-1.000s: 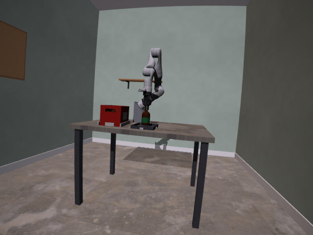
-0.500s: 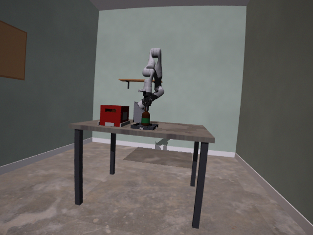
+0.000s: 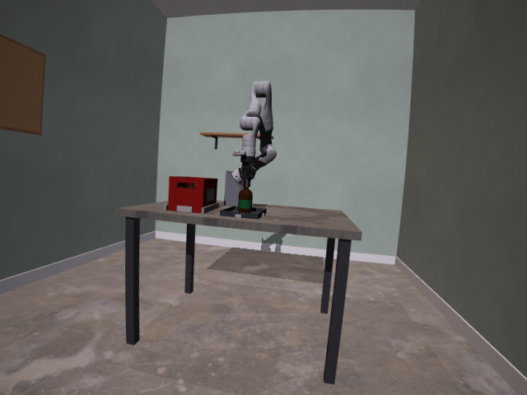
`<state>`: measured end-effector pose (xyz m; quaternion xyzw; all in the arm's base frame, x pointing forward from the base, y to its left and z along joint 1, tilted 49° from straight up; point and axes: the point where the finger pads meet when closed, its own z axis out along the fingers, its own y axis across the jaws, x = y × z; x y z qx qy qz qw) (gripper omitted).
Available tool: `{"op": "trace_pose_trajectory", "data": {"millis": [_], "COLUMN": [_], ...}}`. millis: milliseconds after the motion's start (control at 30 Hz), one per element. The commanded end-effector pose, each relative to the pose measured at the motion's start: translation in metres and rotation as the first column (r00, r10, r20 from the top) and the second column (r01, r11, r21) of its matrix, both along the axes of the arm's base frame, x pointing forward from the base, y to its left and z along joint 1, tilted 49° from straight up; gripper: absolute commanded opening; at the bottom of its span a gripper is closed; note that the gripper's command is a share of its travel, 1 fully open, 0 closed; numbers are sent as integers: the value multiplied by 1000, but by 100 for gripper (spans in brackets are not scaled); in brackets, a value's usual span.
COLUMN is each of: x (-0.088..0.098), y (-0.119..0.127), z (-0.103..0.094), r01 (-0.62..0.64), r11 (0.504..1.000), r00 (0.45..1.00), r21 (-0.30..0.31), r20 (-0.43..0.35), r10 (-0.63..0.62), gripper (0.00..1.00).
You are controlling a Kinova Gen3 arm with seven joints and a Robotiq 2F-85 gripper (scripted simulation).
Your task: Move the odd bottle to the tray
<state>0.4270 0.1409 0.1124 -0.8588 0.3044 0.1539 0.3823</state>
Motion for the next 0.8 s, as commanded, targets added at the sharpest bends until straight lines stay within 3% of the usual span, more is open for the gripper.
{"op": "trace_pose_trajectory", "data": {"millis": [0,767], "x": [0,0], "y": [1,5], "z": [-1,-4], "r01": [0,0], "r11": [1000,1000], "r00": [1000,1000], "r21": [0,0], "r20": [0,0], "r10": [0,0], "gripper": [0,0]}}
